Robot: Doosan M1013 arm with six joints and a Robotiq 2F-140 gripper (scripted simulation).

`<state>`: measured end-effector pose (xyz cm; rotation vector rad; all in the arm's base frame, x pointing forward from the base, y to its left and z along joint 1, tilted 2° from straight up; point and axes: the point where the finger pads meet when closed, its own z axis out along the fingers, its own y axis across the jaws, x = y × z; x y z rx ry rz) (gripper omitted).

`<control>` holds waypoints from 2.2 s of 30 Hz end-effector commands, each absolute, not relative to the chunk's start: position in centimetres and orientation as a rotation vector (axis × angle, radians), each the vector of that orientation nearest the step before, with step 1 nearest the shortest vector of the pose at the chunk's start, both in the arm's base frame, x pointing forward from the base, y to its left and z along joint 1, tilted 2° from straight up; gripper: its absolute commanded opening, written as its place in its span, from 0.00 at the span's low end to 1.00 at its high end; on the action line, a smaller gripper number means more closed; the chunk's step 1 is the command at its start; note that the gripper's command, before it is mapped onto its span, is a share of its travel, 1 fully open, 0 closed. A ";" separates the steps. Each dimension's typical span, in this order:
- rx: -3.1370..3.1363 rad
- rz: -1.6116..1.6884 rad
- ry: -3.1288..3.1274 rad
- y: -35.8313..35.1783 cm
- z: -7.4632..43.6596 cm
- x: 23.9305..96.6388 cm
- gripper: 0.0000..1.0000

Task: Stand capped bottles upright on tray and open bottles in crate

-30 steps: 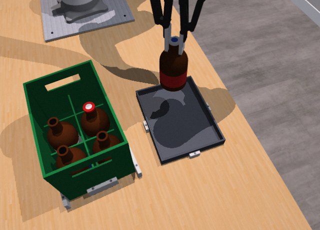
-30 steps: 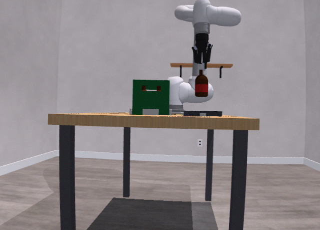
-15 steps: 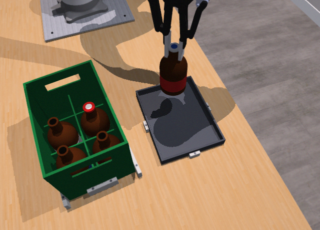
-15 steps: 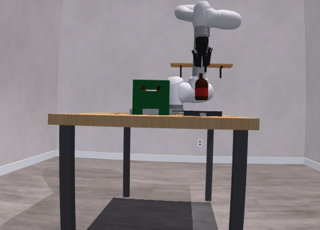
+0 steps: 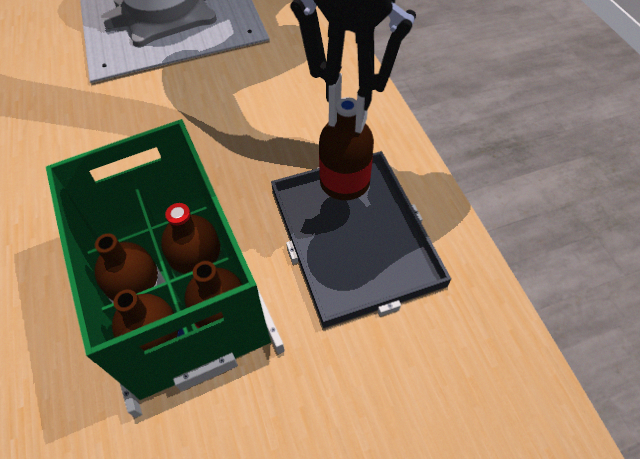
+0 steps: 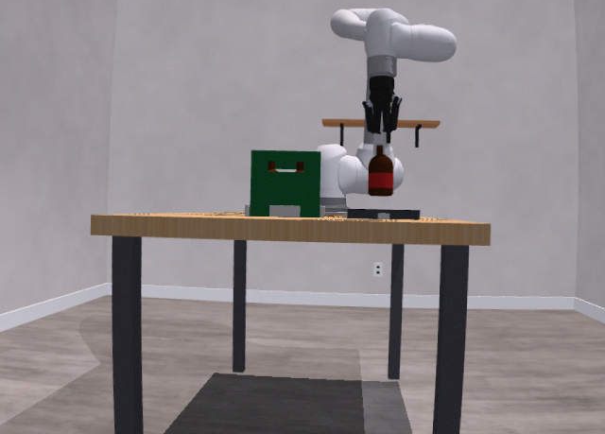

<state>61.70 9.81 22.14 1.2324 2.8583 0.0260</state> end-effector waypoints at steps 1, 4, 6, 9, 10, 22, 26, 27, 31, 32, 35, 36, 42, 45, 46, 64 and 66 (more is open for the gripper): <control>1.235 0.021 2.858 9.7 21.2 61.7 0.00; 1.236 0.019 2.858 9.6 20.6 61.8 0.00; 1.237 0.018 2.857 9.5 20.2 61.8 0.00; 1.238 0.016 2.857 9.4 19.6 61.8 0.00; 1.239 0.015 2.856 9.4 19.4 61.8 0.00; 1.238 0.019 2.857 9.6 18.7 61.8 0.00; 1.238 0.016 2.857 9.5 18.2 61.8 0.00; 1.239 0.015 2.856 9.5 18.1 61.8 0.00; 1.236 0.024 2.858 9.7 18.5 61.8 0.00; 1.236 0.023 2.858 9.6 18.5 61.8 0.00; 1.237 0.021 2.858 9.6 18.3 61.8 0.00; 1.237 0.020 2.857 9.6 18.2 61.8 0.00; 1.238 0.017 2.857 9.4 17.9 61.9 0.00; 1.239 0.015 2.856 9.4 17.8 61.9 0.00; 1.239 0.015 2.856 9.4 17.8 61.9 0.00; 1.235 0.024 2.858 9.8 18.0 61.8 0.00; 1.235 0.023 2.858 9.8 17.9 61.8 0.00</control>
